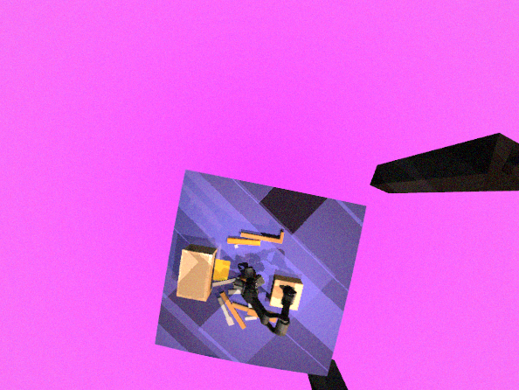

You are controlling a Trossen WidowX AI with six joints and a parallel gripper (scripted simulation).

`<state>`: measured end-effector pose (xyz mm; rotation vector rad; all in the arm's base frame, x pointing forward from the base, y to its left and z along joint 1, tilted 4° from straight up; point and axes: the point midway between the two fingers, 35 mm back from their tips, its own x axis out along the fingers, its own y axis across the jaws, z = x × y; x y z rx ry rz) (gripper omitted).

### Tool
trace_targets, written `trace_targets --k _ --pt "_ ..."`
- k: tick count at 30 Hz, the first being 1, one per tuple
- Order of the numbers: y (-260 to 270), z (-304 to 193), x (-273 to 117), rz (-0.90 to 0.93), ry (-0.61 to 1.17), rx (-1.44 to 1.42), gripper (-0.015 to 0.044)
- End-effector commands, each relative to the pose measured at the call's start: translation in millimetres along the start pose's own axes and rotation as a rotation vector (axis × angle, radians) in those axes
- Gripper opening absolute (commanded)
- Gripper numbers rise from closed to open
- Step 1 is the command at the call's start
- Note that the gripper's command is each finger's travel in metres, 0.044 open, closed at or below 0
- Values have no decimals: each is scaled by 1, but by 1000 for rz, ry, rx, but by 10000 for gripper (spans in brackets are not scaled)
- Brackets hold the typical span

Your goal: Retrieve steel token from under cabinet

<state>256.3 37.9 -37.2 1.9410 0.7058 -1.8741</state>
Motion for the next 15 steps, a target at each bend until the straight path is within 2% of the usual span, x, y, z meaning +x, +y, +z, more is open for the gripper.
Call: trace_targets --k 1,15 --pt "-1 -2 -1 -5 11 -40 0" --pt "-2 -2 -1 -4 10 -154 0"
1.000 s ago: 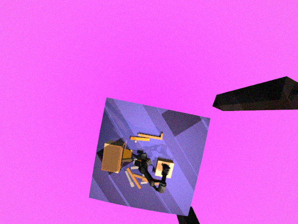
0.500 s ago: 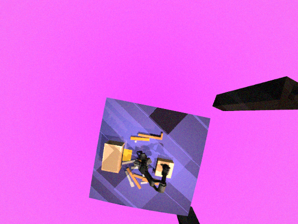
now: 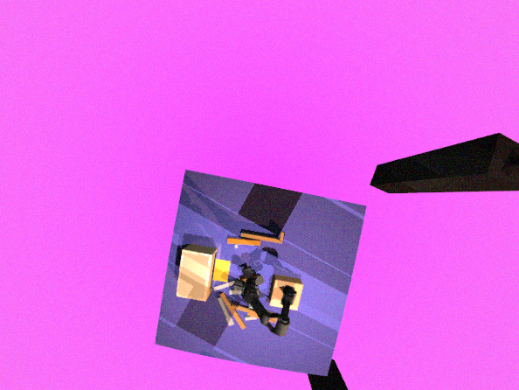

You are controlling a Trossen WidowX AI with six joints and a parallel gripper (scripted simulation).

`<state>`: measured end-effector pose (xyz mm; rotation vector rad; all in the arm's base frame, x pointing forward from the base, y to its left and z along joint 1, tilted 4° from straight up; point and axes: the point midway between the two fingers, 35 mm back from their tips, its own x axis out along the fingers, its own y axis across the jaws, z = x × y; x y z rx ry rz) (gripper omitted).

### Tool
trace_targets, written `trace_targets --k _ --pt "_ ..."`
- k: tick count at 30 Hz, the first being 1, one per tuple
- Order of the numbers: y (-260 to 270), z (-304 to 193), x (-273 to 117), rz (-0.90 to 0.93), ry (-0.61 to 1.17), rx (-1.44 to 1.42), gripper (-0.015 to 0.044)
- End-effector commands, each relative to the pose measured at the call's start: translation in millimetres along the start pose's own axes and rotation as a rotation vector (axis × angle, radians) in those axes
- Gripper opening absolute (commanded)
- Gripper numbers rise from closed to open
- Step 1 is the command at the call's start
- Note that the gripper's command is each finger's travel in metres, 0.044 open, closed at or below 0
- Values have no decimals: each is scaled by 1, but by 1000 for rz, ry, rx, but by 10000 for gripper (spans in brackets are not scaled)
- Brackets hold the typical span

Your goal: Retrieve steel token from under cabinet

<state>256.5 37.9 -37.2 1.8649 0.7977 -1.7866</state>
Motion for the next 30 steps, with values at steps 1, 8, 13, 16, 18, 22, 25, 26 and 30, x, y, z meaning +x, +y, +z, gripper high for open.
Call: trace_targets --k 1,8,13,16,18,22,25,26,30 --pt "-2 -2 -1 -5 11 -40 0" --pt "-2 -2 -1 -4 11 -97 0" --pt "-2 -2 -1 -4 11 -138 0" --pt "-2 -2 -1 -4 11 -162 0" --pt "-2 -2 -1 -3 10 -178 0" --pt "-2 -2 -1 -3 10 -211 0" --pt "-2 -3 -1 -3 10 -235 0" --pt "-2 -3 -1 -2 10 -243 0" --pt "-2 -3 -1 -2 10 -275 0"
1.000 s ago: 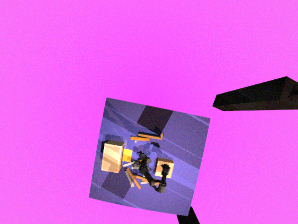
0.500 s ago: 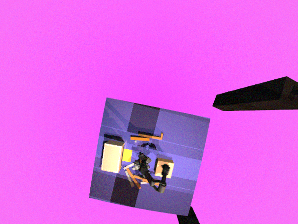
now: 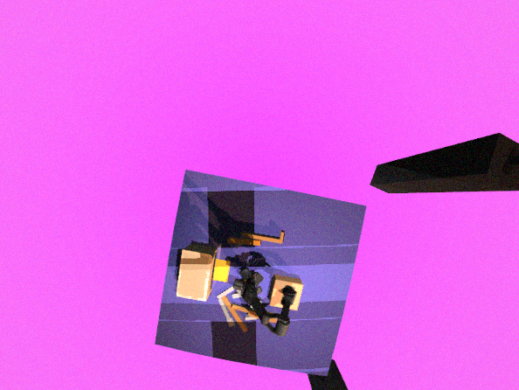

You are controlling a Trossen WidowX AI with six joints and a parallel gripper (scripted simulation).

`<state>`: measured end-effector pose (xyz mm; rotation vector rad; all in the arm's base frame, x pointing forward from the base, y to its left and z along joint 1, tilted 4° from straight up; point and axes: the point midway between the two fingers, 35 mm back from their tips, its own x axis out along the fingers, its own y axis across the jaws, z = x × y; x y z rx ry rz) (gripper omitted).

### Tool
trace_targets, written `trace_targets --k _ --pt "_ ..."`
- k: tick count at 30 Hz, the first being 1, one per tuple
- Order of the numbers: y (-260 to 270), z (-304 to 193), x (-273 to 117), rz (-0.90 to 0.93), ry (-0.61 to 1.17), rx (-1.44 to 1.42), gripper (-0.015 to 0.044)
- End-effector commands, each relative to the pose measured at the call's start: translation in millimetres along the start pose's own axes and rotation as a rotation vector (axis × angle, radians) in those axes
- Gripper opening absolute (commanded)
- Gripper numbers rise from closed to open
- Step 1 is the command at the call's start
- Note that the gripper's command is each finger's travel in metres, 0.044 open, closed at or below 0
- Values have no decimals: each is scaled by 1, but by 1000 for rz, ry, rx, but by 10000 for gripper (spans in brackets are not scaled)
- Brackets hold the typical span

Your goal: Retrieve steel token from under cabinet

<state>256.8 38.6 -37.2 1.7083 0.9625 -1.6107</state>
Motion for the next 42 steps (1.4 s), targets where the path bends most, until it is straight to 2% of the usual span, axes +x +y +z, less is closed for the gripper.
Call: trace_targets --k 1,42 --pt "-1 -2 -1 -3 11 -44 0" --pt "-1 -2 -1 0 9 -374 0"
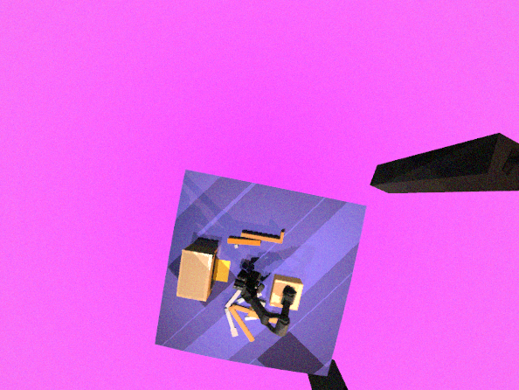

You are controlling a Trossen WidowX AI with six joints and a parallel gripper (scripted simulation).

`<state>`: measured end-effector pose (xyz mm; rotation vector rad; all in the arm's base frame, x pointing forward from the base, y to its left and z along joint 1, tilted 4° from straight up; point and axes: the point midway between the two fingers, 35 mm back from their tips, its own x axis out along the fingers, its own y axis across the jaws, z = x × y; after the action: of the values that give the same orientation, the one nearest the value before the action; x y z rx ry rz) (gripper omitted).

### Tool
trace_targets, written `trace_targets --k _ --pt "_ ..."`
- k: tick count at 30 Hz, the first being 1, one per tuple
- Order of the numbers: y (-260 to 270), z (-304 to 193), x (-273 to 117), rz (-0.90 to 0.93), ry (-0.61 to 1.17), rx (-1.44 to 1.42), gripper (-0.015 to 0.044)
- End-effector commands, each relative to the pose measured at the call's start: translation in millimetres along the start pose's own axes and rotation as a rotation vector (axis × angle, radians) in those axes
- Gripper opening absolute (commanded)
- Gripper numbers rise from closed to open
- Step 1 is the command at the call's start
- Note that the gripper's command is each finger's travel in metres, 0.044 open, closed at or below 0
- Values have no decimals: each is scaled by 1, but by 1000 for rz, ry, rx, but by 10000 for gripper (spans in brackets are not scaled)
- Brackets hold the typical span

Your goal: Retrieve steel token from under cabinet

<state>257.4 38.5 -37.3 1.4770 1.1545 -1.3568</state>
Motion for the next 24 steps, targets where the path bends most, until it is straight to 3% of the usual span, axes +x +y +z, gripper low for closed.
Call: trace_targets --k 1,24 --pt "-1 -2 -1 -2 10 -46 0" --pt "-1 -2 -1 0 9 -231 0"
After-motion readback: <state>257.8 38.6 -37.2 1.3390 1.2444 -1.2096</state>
